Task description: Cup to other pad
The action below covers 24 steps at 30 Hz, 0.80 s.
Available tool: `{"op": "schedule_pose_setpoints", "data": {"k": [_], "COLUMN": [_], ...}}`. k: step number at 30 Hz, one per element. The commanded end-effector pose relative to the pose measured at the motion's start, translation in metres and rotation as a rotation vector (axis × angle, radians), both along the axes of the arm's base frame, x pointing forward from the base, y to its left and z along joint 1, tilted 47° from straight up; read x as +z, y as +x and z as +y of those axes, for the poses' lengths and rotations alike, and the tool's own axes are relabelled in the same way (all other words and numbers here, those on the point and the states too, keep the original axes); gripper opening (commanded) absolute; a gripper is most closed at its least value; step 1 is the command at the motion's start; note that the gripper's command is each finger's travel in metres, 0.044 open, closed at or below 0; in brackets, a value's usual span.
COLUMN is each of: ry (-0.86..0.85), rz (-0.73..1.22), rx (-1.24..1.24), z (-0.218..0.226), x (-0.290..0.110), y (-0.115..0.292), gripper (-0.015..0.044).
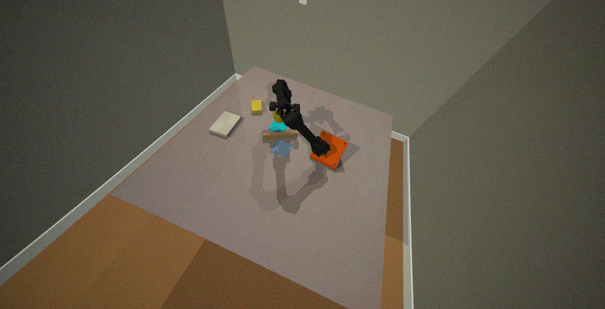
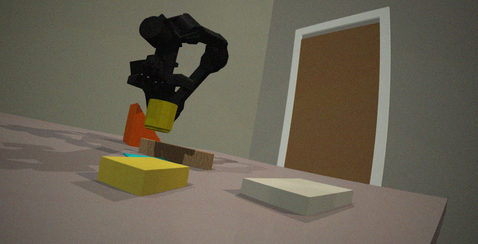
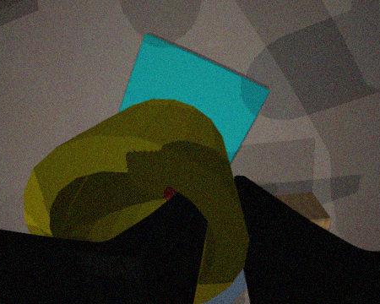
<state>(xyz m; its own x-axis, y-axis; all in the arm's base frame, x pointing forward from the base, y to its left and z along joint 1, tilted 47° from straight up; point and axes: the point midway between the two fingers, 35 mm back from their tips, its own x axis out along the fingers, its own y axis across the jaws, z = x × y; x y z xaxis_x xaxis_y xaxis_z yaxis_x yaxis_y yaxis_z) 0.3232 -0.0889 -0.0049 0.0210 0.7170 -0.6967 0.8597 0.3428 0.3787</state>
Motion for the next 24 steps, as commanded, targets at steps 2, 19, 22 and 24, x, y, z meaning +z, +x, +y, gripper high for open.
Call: {"op": "schedule_pose_setpoints", "data": {"k": [2, 19, 22, 24], "ry": [-0.002, -0.001, -0.001, -0.001], "rz": [0.003, 0.003, 0.003, 0.003], "rx": [0.003, 0.003, 0.003, 0.003], "z": [0.003, 0.021, 0.025, 0.027], "x": [-0.006, -0.026, -0.029, -0.031], "y": [0.001, 0.003, 0.003, 0.003], "gripper": [0.0000, 0.0000, 0.0000, 0.0000]}}
